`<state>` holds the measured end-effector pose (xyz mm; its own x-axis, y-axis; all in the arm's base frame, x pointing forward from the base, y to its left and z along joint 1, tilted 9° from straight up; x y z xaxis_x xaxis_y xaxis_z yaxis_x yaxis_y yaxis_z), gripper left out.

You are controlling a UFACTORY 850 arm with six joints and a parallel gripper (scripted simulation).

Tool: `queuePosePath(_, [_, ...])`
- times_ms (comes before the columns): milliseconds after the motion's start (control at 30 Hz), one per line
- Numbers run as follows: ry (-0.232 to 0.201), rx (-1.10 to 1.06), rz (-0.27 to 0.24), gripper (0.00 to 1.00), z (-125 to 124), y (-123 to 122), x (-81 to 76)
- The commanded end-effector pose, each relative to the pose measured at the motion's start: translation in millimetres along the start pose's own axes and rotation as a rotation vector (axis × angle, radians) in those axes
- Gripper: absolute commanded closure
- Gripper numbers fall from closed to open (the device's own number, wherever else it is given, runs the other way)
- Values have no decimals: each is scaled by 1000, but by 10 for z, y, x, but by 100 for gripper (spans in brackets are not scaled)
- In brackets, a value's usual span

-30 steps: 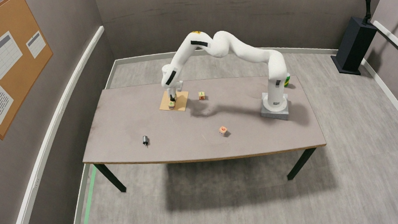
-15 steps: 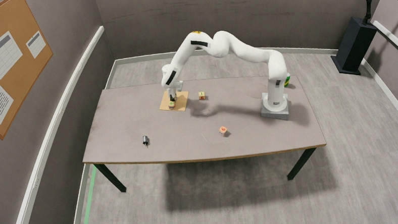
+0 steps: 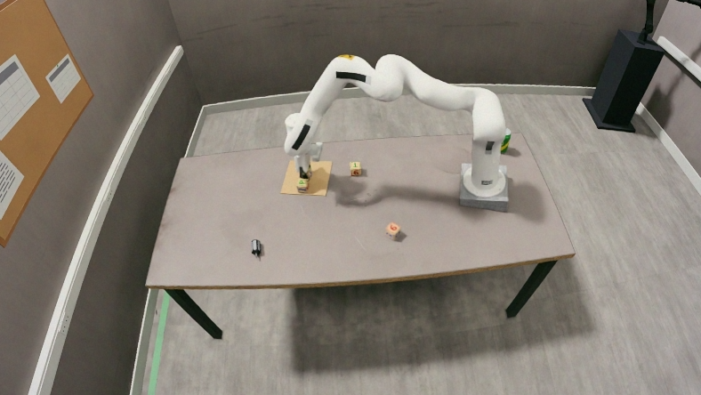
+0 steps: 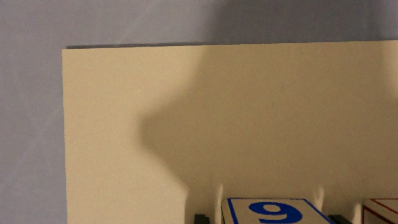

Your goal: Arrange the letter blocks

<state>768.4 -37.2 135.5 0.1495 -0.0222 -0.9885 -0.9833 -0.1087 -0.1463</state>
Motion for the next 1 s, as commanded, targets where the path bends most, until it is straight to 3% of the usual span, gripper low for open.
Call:
queuePosePath(0, [0, 0, -3, 35, -2, -11, -56])
queuePosePath(633, [0, 0, -3, 35, -1, -10, -824])
queuePosePath(867, [0, 0, -3, 35, -1, -10, -908])
queuePosePath(900, [0, 0, -3, 0, -1, -10, -908])
queuePosePath(967, [0, 0, -3, 0, -1, -10, -908])
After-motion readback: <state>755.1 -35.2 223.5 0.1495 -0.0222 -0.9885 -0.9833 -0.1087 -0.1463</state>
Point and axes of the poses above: the point where the finger pads meet when closed, its own x axis out along the fingers, its own z axis across the jaws, y = z × x, the point moved 5 cm from there along -x, back along the fingers, and after that the axes turned 9 degrees about -x, right-handed, at the moved point
